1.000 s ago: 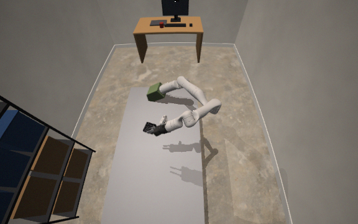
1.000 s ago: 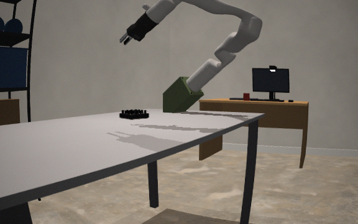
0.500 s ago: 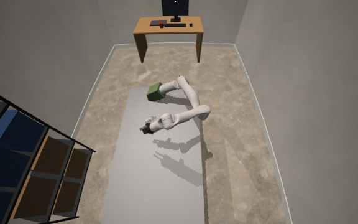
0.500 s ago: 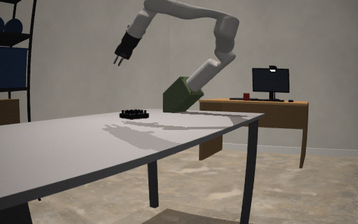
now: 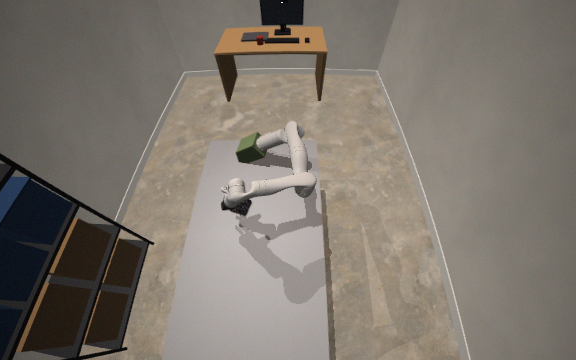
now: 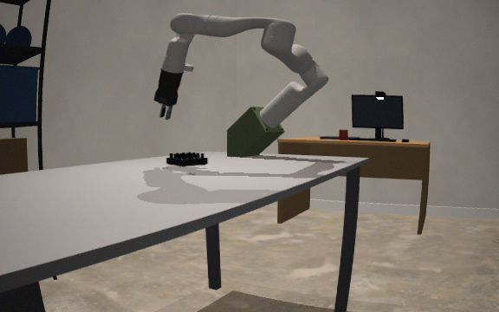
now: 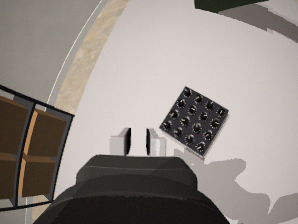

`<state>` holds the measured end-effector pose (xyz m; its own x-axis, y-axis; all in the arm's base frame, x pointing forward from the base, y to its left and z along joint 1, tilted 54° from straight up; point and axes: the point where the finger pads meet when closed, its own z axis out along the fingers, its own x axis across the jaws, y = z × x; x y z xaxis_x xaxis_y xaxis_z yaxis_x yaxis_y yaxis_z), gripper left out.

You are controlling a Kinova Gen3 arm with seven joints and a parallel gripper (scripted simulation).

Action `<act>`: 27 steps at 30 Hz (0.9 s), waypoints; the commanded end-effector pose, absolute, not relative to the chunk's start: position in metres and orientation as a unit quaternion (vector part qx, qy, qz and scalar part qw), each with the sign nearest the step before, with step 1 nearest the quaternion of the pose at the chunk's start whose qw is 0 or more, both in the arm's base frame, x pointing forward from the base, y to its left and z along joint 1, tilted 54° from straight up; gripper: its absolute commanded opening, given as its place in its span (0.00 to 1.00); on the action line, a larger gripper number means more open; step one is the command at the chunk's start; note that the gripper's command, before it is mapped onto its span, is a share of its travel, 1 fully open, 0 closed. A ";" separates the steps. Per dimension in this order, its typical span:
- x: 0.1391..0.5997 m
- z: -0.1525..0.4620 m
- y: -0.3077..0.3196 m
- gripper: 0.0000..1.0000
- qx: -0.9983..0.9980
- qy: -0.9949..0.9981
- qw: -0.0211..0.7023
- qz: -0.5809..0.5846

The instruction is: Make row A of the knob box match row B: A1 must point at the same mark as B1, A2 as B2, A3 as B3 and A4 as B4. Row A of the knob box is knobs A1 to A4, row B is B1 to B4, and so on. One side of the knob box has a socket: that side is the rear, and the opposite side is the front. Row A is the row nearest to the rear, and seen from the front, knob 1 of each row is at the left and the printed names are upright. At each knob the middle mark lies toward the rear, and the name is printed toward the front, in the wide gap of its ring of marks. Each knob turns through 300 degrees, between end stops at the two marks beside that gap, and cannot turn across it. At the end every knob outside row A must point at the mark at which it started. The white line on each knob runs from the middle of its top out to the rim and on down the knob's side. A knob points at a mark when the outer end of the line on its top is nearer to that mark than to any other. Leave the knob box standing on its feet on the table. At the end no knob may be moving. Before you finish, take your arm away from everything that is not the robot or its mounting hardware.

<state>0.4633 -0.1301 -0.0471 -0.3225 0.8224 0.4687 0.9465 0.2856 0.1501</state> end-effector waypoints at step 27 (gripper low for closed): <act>0.432 -0.104 -0.078 0.46 -0.702 -0.556 0.307 -0.321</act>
